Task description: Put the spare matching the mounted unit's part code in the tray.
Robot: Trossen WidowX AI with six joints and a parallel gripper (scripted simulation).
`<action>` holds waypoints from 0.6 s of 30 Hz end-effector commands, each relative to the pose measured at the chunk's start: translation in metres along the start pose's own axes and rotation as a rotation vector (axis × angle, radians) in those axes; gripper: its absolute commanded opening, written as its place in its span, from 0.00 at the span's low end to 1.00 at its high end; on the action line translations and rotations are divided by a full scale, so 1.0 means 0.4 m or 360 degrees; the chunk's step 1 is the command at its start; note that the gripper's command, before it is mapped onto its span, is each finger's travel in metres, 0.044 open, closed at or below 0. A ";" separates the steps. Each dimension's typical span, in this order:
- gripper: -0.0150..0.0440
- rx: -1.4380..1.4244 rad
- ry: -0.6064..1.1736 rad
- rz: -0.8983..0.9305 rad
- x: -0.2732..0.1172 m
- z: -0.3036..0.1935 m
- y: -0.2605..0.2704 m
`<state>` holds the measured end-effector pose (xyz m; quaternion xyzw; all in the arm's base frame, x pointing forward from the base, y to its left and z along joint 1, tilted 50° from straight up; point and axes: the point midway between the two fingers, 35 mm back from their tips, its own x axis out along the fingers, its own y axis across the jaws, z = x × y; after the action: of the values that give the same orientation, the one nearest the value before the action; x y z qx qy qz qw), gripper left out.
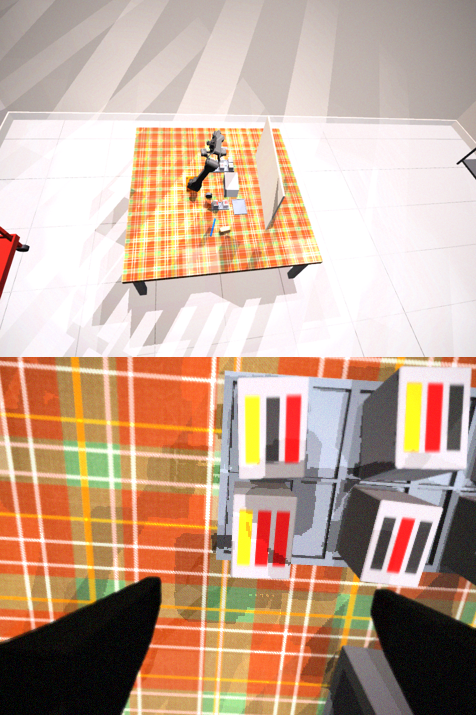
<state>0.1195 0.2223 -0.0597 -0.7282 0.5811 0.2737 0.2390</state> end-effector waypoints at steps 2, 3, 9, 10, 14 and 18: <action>0.76 -0.0013 0.0028 0.0012 0.068 -0.004 -0.007; 0.76 -0.0013 0.0028 0.0012 0.068 -0.004 -0.007; 0.76 -0.0013 0.0028 0.0012 0.070 -0.006 -0.009; 0.76 -0.0013 0.0028 0.0012 0.072 -0.006 -0.010; 0.76 -0.0013 0.0028 0.0011 0.086 -0.005 -0.011; 0.76 -0.0013 0.0028 0.0011 0.103 -0.004 -0.013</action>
<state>0.1311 0.1969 -0.0835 -0.7276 0.5854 0.2710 0.2334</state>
